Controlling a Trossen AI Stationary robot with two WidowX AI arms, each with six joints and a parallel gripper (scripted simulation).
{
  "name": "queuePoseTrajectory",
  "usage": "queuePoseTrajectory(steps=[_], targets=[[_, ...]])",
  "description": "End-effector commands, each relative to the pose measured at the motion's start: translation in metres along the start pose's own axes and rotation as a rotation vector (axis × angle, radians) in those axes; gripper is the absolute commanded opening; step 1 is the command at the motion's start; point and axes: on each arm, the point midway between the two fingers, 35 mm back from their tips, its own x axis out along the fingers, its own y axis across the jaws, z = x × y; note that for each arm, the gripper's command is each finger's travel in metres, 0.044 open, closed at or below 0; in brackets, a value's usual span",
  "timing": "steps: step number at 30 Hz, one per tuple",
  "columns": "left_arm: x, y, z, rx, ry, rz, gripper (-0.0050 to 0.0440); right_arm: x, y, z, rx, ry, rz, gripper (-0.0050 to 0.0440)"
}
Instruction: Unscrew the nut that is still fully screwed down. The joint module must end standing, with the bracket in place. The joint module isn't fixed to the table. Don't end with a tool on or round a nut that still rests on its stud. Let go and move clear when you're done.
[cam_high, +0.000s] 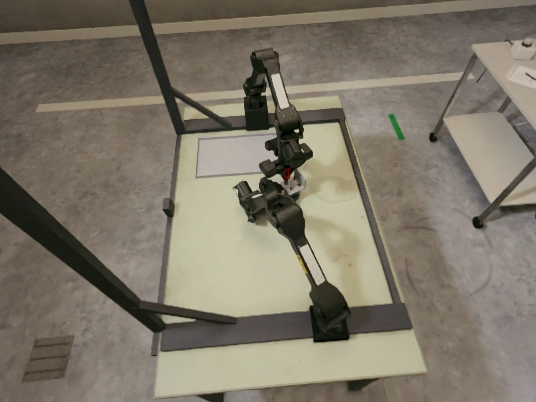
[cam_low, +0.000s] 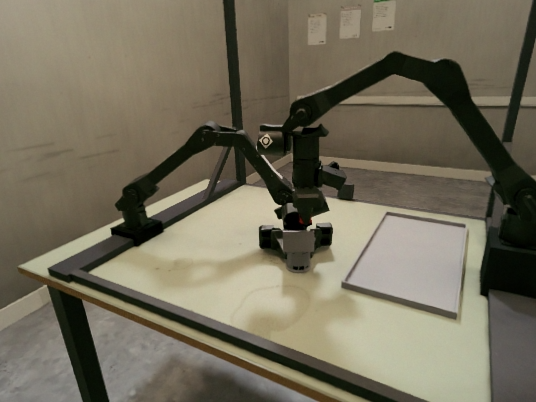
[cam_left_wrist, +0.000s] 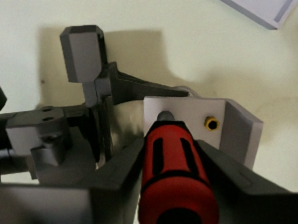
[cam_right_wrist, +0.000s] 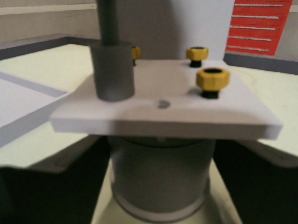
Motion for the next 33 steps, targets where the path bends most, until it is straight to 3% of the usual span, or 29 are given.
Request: queuePoseTrajectory(steps=[1, 14, 33], targets=[[-0.015, 0.001, -0.005, 0.0, 0.04, 0.011, 0.013, -0.003, 0.005, 0.023, 0.051, -0.005, 0.007, 0.0245], [-0.003, 0.0, -0.002, 0.0, 0.015, 0.005, 0.013, -0.003, 0.005, 0.023, 0.051, -0.005, 0.007, 0.0245], [-0.003, 0.0, -0.003, 0.0, 0.018, 0.005, 0.013, -0.003, 0.005, 0.023, 0.051, -0.005, 0.007, 0.0245]])
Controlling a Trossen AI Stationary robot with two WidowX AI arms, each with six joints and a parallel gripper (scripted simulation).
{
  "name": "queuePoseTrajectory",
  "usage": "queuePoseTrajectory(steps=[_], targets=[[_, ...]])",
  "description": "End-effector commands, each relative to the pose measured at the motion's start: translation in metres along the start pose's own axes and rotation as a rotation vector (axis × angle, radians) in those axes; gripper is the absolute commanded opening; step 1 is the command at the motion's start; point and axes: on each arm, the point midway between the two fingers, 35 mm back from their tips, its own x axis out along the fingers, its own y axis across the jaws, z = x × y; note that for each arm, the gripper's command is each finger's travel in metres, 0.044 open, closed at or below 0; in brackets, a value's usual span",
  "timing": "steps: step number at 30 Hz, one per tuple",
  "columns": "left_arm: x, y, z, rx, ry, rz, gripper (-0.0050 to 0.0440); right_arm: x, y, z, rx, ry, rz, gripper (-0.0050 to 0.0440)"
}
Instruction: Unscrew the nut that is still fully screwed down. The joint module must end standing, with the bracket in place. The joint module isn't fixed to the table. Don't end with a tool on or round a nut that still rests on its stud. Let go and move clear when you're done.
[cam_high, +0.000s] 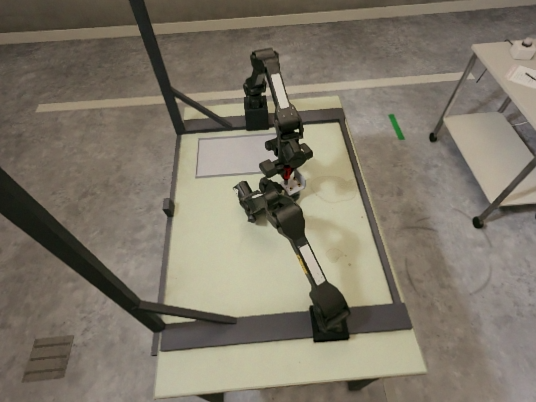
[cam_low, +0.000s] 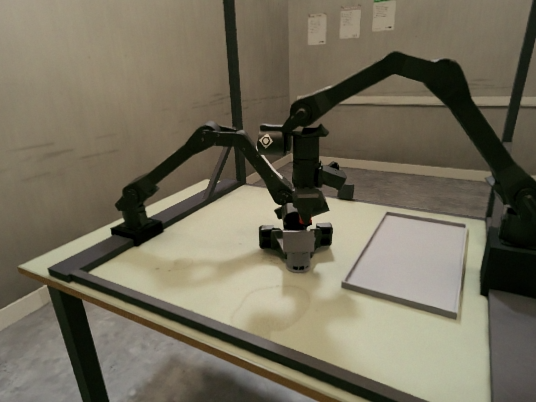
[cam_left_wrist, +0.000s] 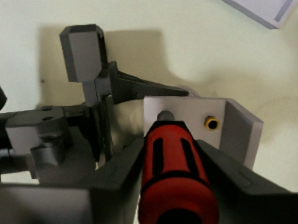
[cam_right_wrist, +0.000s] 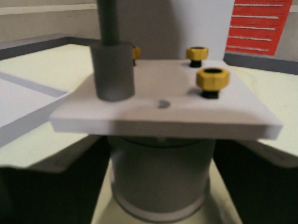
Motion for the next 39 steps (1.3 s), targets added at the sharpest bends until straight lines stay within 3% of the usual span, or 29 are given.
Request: queuePoseTrajectory(steps=[1, 6, 18, 23, 35, 39], targets=[[-0.0032, 0.0003, -0.0026, 0.001, 0.015, 0.005, 0.013, -0.0025, 0.0052, 0.0229, 0.051, -0.005, 0.007, 0.0245], [-0.0032, 0.0003, -0.0026, 0.001, 0.015, 0.005, 0.013, -0.0025, 0.0052, 0.0229, 0.051, -0.005, 0.007, 0.0245], [-0.0032, 0.0002, -0.0026, -0.528, 0.014, 0.009, 0.013, -0.0025, 0.0052, 0.0229, 0.051, -0.005, 0.007, 0.0245], [-0.0032, 0.0003, -0.0027, -0.528, 0.014, 0.009, 0.013, -0.0025, 0.0052, 0.0229, 0.051, -0.005, 0.007, 0.0245], [-0.0035, 0.0003, -0.0029, -1.019, 0.012, 0.013, 0.013, -0.0025, 0.0052, 0.0229, 0.051, -0.005, 0.007, 0.0245], [-0.0035, 0.0003, -0.0028, -1.019, 0.012, 0.013, 0.013, -0.0025, 0.0052, 0.0229, 0.051, -0.005, 0.007, 0.0245]])
